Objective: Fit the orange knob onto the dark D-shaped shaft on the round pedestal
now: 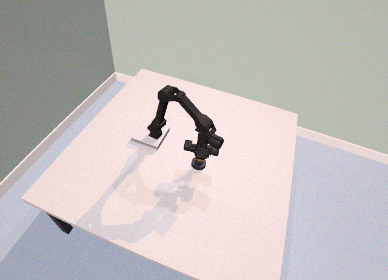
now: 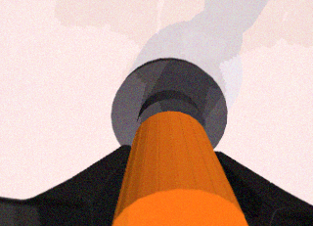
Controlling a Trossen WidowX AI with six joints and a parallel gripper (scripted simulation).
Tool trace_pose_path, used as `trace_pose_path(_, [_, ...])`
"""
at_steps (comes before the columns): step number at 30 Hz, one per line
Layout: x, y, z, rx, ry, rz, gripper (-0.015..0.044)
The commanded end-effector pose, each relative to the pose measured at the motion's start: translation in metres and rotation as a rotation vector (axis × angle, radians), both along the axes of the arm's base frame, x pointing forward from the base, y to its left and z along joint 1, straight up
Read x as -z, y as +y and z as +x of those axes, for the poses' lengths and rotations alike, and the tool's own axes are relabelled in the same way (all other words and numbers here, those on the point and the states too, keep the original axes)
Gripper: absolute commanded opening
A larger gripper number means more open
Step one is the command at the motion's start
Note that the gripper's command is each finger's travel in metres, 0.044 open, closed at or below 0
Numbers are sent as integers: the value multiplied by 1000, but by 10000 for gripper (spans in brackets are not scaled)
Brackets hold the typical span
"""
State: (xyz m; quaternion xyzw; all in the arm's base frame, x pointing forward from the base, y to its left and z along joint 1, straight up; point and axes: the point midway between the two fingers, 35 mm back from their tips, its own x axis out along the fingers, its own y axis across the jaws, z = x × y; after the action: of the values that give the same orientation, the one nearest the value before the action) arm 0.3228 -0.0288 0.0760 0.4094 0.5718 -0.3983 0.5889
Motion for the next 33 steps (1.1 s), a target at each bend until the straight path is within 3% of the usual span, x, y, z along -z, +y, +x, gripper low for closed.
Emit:
trace_pose_path(1, [0, 0, 0, 6, -2, -2, 0])
trace_pose_path(33, [-6, 0, -3, 18, -2, -1, 0])
